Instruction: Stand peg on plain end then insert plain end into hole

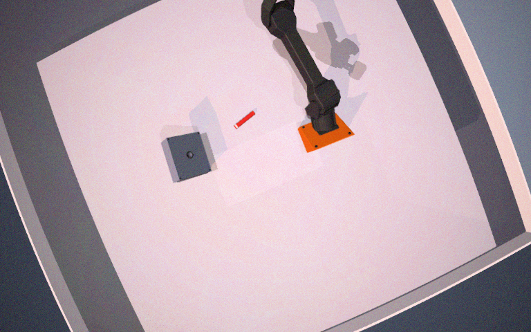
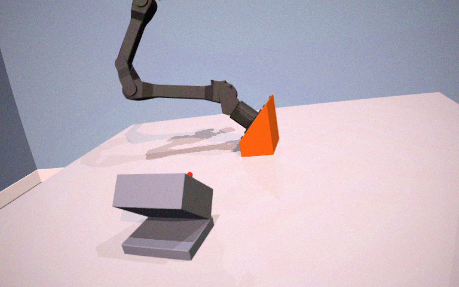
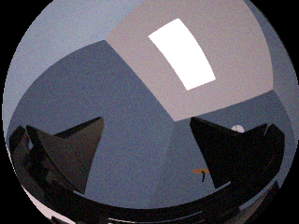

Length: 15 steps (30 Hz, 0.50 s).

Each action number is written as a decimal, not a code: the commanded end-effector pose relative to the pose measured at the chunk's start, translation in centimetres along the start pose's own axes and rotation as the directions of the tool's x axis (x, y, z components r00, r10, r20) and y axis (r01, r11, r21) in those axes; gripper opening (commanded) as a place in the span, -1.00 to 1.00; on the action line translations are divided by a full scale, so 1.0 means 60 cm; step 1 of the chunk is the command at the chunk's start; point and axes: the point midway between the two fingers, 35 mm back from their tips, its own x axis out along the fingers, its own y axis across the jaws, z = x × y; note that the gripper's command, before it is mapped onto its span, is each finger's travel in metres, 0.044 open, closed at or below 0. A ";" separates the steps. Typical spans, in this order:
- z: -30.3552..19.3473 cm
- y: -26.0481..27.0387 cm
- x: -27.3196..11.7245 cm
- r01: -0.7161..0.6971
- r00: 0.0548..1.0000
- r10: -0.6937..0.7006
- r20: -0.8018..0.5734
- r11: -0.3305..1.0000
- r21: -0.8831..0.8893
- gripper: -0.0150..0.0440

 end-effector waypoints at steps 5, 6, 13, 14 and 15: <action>-0.109 0.008 0.036 0.020 0.974 -0.017 -0.227 1.000 0.012 1.00; -0.124 0.009 0.039 0.021 0.966 -0.017 -0.259 1.000 0.012 1.00; -0.237 0.010 0.048 0.039 0.881 -0.026 -0.472 0.999 0.019 1.00; -0.253 0.010 0.048 0.043 0.865 -0.027 -0.501 0.999 0.021 1.00; -0.269 0.009 0.047 0.048 0.848 -0.029 -0.530 0.999 0.022 1.00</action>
